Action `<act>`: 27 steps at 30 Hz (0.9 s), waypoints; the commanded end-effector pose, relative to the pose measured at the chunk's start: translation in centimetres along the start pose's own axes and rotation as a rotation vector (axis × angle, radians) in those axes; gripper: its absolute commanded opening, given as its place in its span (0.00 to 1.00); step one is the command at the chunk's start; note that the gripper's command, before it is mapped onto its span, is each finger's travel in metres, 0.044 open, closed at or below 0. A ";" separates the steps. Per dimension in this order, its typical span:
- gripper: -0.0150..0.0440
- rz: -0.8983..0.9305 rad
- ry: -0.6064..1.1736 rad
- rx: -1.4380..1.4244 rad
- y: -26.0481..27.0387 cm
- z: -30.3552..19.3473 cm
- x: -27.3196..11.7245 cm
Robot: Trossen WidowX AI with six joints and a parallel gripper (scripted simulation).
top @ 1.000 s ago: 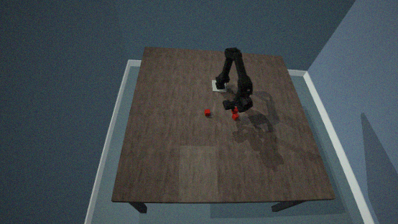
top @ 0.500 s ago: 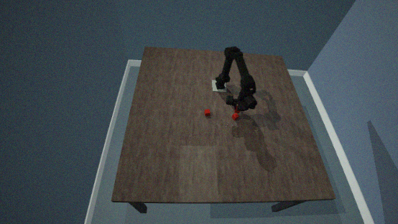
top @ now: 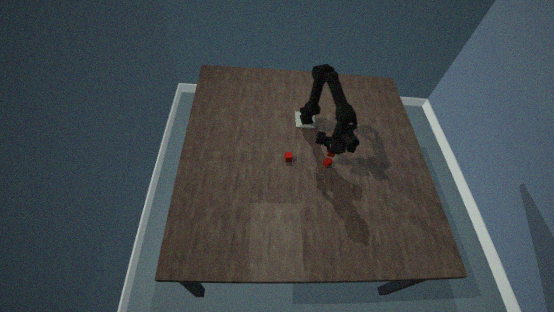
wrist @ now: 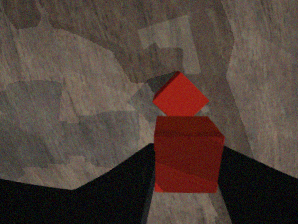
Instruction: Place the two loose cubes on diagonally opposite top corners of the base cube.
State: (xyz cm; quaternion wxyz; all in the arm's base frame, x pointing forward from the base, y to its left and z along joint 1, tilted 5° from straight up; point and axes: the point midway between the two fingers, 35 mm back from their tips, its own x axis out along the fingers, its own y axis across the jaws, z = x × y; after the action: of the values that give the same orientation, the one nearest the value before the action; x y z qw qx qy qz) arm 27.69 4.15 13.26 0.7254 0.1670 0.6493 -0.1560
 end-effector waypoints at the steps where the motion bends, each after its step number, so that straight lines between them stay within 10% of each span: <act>1: 0.43 -0.004 -0.004 0.007 0.0 0.0 0.0; 27: 0.43 -0.004 -0.004 0.014 -0.1 0.1 2.7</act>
State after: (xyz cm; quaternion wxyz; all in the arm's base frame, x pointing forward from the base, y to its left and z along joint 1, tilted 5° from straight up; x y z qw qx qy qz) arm 28.07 4.02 10.69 0.7256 0.1700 0.6477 -0.1585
